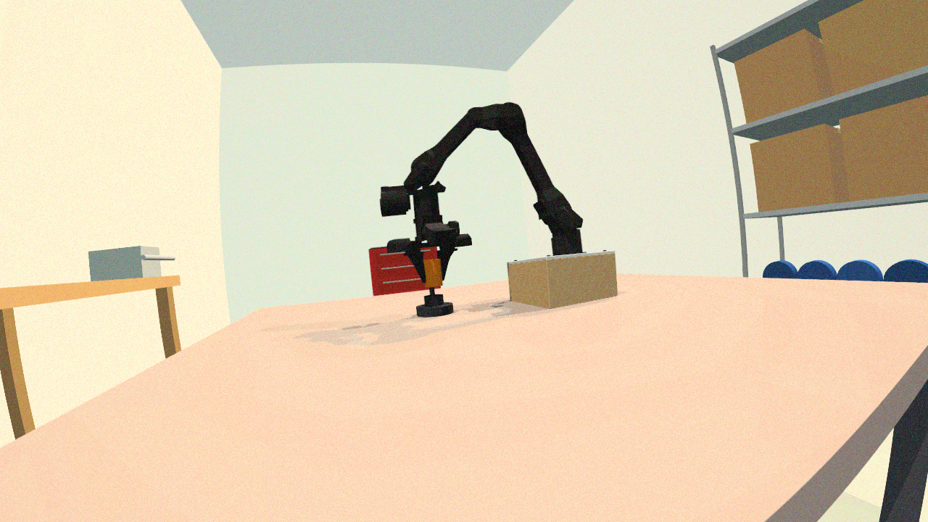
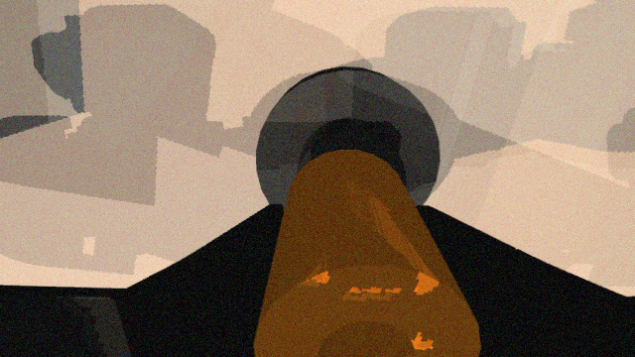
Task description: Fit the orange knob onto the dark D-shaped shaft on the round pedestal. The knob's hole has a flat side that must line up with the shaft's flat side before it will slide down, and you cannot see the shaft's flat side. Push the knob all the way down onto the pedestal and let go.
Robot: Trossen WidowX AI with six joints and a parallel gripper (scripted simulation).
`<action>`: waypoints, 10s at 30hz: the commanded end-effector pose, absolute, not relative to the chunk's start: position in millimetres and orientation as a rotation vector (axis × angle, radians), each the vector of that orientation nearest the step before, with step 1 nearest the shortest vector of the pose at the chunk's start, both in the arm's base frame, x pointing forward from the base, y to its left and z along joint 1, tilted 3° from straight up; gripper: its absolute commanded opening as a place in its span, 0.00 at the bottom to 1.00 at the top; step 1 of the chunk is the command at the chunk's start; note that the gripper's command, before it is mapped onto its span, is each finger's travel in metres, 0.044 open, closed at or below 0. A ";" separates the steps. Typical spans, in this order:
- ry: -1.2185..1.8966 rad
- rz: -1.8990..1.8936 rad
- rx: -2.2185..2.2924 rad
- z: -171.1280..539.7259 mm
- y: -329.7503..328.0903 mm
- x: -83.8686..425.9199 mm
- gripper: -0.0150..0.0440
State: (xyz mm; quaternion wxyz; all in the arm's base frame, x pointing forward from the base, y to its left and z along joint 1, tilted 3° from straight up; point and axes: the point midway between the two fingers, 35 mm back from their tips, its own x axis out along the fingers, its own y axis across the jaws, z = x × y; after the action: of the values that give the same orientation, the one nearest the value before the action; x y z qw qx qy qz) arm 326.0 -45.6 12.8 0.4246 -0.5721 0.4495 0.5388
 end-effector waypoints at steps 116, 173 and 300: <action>0.800 1.722 -1.797 15.1 -47.2 332.3 0.25; 0.535 1.945 -2.008 10.2 -47.9 334.3 0.25; 1.551 -0.092 -0.003 12.0 -48.1 332.8 0.25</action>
State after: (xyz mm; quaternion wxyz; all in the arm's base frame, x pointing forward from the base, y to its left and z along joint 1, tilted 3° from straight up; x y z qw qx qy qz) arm 331.3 -47.3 9.9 0.7107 -0.0007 0.7025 -0.0378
